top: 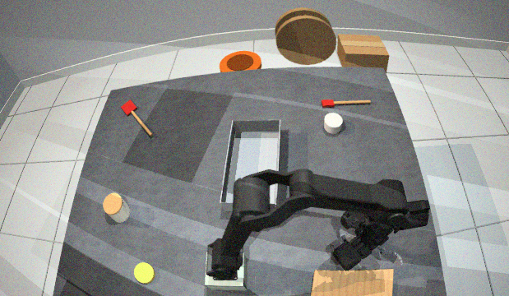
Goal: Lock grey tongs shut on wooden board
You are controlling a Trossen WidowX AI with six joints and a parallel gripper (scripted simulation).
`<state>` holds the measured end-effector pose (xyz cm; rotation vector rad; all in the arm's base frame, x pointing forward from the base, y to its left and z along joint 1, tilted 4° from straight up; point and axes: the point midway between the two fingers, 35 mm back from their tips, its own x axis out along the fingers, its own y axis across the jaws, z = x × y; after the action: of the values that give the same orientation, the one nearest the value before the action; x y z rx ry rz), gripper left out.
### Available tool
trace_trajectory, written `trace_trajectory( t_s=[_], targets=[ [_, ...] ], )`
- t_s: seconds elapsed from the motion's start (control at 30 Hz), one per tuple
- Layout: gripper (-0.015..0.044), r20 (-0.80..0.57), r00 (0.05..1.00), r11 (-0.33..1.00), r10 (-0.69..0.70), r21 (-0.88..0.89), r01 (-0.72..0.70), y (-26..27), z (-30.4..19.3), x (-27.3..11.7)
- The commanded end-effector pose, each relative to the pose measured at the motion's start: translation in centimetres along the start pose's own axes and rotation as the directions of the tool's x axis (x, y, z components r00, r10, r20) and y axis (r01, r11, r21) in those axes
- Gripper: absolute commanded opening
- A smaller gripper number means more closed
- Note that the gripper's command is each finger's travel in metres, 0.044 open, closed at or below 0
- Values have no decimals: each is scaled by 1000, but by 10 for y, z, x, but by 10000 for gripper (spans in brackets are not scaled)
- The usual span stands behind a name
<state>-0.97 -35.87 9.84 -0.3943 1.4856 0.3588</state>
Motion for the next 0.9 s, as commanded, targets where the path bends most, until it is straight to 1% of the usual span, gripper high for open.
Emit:
trace_trajectory(
  t_s=[0.0, 0.37, 0.87],
  targets=[
    [-150, -9, 1000, 999, -6, 44, 6, 8, -25, -3],
    [-150, -11, 1000, 984, -4, 179, 6, 45, -85, -3],
    [-150, -11, 1000, 934, -4, 358, 8, 115, -155, -2]
  ],
)
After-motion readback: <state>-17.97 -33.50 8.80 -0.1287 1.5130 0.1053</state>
